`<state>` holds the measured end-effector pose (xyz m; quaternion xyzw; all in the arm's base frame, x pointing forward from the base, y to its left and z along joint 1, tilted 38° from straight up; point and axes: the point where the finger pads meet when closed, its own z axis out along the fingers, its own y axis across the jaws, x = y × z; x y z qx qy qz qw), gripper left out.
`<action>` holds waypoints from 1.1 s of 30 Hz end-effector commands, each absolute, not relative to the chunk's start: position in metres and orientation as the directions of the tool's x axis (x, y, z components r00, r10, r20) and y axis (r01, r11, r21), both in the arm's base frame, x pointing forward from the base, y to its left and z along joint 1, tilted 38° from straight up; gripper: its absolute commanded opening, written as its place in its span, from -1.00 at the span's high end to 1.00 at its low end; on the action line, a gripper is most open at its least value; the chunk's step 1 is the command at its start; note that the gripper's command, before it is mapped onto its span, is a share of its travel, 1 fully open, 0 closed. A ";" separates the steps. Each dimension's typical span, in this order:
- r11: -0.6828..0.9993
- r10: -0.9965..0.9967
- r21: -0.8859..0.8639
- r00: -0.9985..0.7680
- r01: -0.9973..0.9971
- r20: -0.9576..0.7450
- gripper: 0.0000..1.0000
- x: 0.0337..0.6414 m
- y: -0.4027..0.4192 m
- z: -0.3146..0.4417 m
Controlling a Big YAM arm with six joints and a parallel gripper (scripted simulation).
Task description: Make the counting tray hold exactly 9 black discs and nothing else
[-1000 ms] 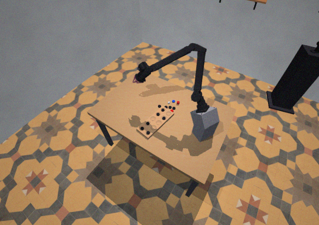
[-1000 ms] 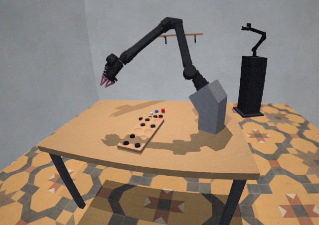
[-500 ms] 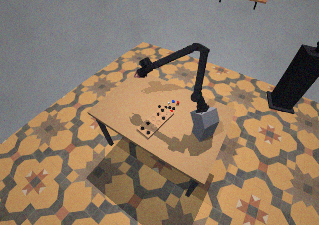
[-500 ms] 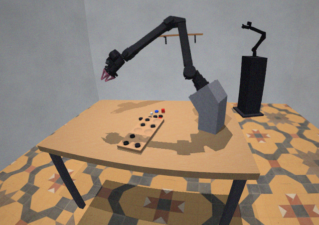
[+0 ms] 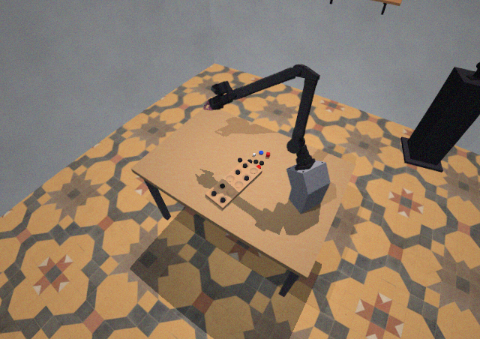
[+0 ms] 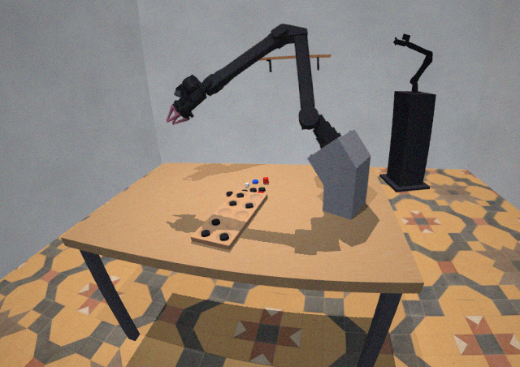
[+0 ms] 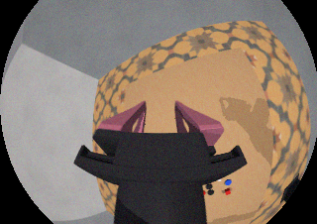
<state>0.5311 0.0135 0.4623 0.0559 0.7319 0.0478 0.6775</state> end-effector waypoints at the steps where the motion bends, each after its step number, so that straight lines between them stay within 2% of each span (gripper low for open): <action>1: 0.994 0.109 0.109 -0.012 -0.018 -0.994 0.12 0.538 0.022 0.497; 2: 0.994 0.108 0.109 -0.020 -0.022 -0.994 0.12 0.538 0.025 0.495; 3: 1.000 0.029 0.029 0.077 0.002 -0.997 0.12 0.512 0.000 0.533; 8: 1.000 0.029 0.029 0.064 0.002 -0.998 0.12 0.515 0.000 0.527; 10: 0.999 0.029 0.029 0.031 -0.020 -0.999 0.12 0.527 0.013 0.511; 12: 0.996 -0.036 -0.044 -0.108 0.073 -0.994 0.12 0.508 -0.028 0.446; 14: 0.996 -0.034 -0.045 -0.145 0.071 -0.989 0.12 0.519 -0.028 0.428; 17: 0.996 -0.034 -0.045 -0.145 0.071 -0.989 0.12 0.519 -0.028 0.428; 19: 0.998 -0.040 -0.042 -0.036 0.046 -0.999 0.12 0.510 -0.014 0.482; 22: 0.998 -0.040 -0.041 -0.032 0.046 -0.999 0.12 0.510 -0.014 0.484; 24: 0.997 -0.038 -0.043 -0.071 0.064 -0.997 0.12 0.522 -0.024 0.466; 25: 0.992 -0.043 -0.069 -0.235 0.105 -0.971 0.12 0.514 -0.043 0.387; 29: 0.992 -0.043 -0.069 -0.234 0.103 -0.971 0.12 0.514 -0.042 0.387; 30: 0.987 -0.048 -0.095 -0.319 0.132 -0.947 0.12 0.505 -0.056 0.348; 33: 0.987 -0.048 -0.094 -0.315 0.133 -0.948 0.12 0.504 -0.056 0.350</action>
